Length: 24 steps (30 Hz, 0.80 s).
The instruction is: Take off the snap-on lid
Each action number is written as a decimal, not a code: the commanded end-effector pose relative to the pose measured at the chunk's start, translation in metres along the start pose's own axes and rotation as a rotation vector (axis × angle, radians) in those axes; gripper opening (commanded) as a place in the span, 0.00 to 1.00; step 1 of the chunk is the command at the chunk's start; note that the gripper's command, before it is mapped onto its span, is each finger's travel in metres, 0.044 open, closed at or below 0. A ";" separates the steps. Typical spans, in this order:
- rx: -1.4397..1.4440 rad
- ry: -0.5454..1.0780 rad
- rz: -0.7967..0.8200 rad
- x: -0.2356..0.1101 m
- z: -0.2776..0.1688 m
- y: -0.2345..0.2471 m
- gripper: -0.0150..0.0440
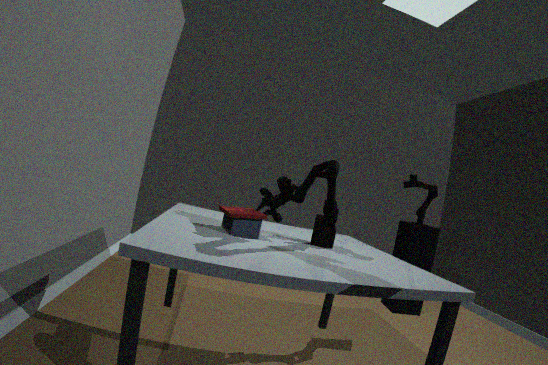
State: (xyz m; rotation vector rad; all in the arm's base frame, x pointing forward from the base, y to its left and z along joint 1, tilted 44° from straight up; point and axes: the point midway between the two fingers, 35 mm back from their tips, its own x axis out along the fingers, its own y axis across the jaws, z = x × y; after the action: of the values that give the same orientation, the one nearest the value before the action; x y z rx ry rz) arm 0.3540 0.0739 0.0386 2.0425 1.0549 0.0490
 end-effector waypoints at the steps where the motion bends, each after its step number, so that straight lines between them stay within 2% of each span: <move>1: 0.003 -0.002 -0.001 0.000 0.000 0.000 0.25; 24: 0.004 -0.004 -0.002 -0.016 0.000 0.027 0.25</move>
State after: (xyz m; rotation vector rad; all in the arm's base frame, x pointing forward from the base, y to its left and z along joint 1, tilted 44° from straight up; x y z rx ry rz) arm 0.3592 0.0578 0.0563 2.0464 1.0609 0.0350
